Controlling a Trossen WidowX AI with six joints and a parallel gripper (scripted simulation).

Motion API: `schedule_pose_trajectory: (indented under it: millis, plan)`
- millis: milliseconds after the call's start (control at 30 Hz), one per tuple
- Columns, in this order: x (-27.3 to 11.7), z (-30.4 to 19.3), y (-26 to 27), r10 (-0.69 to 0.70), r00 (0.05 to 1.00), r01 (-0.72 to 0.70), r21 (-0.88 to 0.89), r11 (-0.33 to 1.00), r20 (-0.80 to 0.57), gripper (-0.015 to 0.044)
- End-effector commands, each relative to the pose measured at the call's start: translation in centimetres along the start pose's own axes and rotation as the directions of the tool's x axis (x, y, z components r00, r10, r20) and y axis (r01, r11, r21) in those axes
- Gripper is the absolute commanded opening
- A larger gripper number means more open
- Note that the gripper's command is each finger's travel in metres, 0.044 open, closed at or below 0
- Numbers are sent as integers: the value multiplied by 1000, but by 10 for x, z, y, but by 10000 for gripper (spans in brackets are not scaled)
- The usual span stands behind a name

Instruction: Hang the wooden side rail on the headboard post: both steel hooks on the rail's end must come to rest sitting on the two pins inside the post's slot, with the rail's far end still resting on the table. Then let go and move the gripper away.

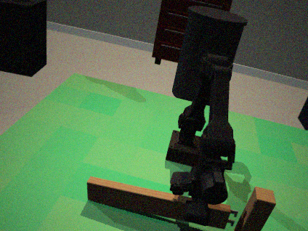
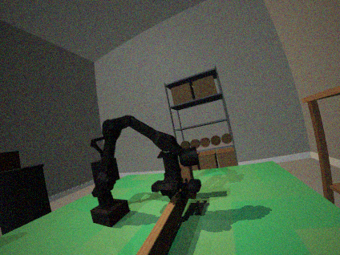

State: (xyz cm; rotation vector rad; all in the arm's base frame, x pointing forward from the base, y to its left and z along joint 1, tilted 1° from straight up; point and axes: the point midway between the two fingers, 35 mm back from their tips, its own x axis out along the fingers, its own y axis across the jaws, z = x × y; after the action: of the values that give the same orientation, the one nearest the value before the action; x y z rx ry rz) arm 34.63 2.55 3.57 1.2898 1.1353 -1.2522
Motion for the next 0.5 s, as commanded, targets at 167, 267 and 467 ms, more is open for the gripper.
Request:
schedule_pose_trajectory:
  millis: [167,267,467]
  plan:
    - [-5,-2,4,11,1000,-11,5,1000,-3,0]
    - [-5,-2,4,11,1000,-11,5,1000,-3,0]
    - [-4,-3,4,11,1000,-11,5,1000,-3,0]
